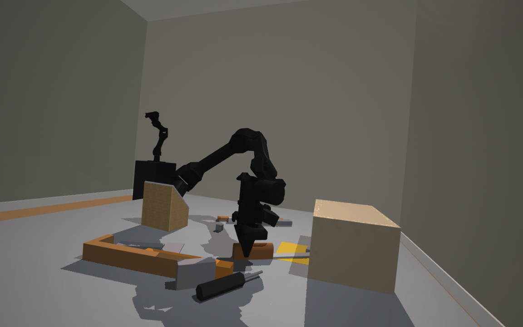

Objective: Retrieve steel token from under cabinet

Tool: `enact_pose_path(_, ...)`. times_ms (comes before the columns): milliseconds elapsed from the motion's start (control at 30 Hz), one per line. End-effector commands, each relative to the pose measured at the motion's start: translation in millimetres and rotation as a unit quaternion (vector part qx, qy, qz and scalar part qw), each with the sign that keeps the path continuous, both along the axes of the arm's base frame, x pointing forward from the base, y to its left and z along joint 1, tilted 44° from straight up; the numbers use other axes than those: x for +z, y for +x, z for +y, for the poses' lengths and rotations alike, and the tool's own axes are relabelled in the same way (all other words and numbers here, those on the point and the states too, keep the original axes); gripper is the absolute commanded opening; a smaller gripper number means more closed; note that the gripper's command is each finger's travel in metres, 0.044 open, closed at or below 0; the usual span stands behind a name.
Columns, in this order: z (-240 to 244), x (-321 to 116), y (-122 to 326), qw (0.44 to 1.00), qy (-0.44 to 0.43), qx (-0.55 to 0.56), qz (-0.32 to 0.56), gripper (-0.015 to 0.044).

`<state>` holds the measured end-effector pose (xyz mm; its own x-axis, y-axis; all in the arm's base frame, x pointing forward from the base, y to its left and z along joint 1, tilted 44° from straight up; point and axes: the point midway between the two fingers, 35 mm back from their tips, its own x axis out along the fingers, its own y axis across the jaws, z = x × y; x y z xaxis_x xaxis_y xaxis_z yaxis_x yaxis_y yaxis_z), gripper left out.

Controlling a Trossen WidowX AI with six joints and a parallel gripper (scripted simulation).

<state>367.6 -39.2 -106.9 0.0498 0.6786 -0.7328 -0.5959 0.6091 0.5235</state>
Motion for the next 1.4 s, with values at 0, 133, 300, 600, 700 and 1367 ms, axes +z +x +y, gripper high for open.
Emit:
enact_pose_path(0,-4,-5,-9,1.000,0.001,0.000,0.002,0.0000)
enact_pose_path(133,-7,-9,-15,1.000,0.001,0.000,0.002,0.0000)
enact_pose_path(300,-13,-14,-24,1.000,0.001,0.000,0.002,0.0000)
enact_pose_path(600,-22,-24,-40,1.000,0.000,0.000,0.002,0.0000)
enact_pose_path(700,-25,-27,-45,1.000,0.000,0.000,0.003,0.0000)
enact_pose_path(1367,-45,-47,-77,1.000,-0.001,0.000,0.003,0.0000)
